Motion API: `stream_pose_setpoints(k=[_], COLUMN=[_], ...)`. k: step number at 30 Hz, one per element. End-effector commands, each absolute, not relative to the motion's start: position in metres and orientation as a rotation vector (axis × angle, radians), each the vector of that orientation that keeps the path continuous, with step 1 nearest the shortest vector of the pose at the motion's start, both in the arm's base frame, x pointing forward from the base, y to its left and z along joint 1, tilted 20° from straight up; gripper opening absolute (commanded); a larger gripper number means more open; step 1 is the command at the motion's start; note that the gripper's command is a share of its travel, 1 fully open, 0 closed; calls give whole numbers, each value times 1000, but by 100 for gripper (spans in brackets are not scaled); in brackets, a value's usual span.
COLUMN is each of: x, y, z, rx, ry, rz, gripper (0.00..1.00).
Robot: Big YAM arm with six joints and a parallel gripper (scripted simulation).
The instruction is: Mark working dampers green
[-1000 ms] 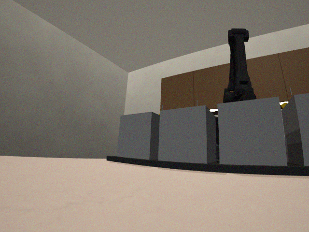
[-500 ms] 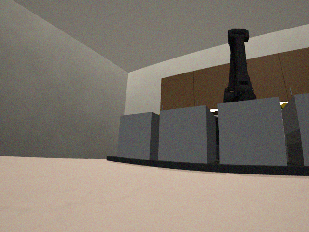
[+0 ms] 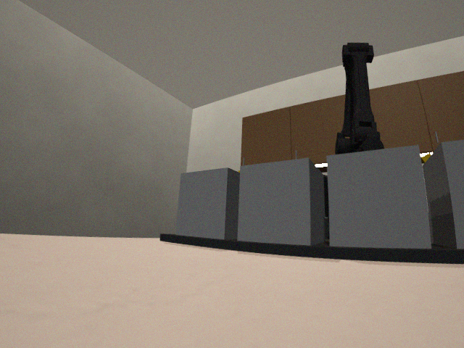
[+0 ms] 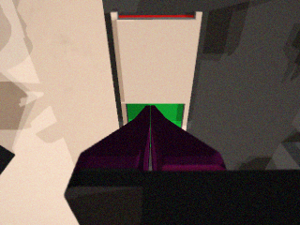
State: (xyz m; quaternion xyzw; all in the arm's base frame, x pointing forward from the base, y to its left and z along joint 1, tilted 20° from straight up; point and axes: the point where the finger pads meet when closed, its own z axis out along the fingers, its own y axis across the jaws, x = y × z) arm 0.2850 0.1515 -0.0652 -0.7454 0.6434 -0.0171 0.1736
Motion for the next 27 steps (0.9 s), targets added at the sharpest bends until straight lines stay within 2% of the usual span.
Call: stream_pose_setpoints(k=[1, 27], x=[295, 278], y=[151, 139], z=[-60, -32], rx=[-2100, -2112], ry=[1803, 1815], rz=[-65, -54], gripper=[0, 0])
